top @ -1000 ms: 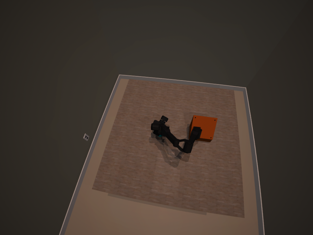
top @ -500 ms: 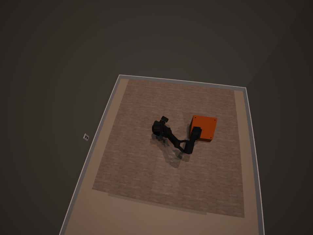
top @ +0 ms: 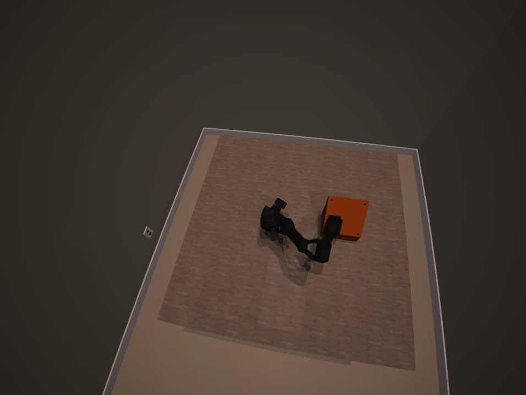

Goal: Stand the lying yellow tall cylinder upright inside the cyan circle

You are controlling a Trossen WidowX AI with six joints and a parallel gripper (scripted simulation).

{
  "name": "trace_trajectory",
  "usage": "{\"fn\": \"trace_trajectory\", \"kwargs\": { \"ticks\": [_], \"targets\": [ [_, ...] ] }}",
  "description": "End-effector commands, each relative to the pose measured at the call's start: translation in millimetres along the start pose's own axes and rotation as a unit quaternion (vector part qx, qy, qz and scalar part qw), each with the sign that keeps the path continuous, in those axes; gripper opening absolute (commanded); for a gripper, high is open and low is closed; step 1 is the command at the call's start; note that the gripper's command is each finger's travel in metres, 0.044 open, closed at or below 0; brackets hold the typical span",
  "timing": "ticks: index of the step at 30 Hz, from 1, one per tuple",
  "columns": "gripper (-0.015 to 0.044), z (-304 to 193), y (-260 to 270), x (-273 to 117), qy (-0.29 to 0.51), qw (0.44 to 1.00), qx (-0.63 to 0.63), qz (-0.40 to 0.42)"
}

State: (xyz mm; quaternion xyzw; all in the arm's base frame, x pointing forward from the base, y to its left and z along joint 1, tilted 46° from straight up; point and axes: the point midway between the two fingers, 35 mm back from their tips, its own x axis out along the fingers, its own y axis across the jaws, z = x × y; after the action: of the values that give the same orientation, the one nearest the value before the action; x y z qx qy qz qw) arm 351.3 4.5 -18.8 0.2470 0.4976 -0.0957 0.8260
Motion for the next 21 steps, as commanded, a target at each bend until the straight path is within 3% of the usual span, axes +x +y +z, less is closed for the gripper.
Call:
{"fn": "trace_trajectory", "kwargs": {
  "ticks": [1, 21],
  "targets": [
    [0.0105, 1.1, 0.1, -2.1, -0.018, 1.0, 0.006, -0.002],
    [0.0105, 1.8, 3.6, -8.0, -0.085, 0.996, 0.022, 0.001]
  ]
}}
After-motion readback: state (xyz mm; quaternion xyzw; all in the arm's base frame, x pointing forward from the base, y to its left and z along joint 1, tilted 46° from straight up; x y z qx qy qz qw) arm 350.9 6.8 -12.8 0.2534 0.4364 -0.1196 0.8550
